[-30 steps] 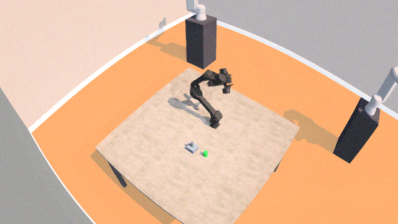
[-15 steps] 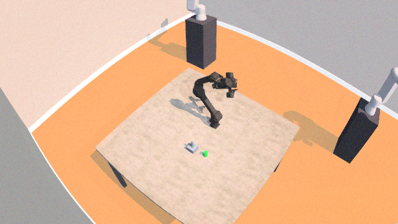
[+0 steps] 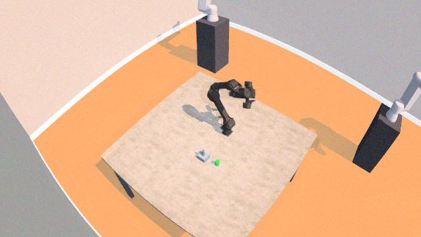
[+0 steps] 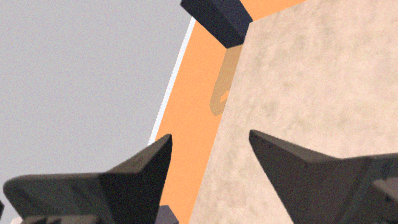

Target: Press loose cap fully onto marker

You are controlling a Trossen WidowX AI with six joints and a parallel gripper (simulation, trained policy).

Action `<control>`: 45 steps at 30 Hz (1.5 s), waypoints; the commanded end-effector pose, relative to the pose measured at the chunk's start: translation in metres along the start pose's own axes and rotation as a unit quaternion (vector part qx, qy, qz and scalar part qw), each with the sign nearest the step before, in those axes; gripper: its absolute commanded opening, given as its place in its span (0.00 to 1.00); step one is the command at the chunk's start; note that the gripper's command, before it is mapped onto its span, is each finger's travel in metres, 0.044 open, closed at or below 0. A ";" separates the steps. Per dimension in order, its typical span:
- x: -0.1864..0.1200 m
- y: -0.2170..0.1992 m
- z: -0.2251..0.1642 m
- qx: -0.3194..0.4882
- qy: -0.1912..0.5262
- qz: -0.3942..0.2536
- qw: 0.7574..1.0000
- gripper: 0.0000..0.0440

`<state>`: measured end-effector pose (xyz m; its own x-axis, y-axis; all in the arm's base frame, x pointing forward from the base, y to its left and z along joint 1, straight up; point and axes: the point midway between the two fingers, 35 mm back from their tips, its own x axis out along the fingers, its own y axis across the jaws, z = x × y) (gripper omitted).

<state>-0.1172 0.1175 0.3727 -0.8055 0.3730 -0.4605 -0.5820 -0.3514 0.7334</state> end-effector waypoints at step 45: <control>0.008 -0.136 0.064 0.079 0.028 -0.143 0.986 0.74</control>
<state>-0.0434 0.2199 0.3059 -0.6306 0.3903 -0.6708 -0.7557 -0.1119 0.6453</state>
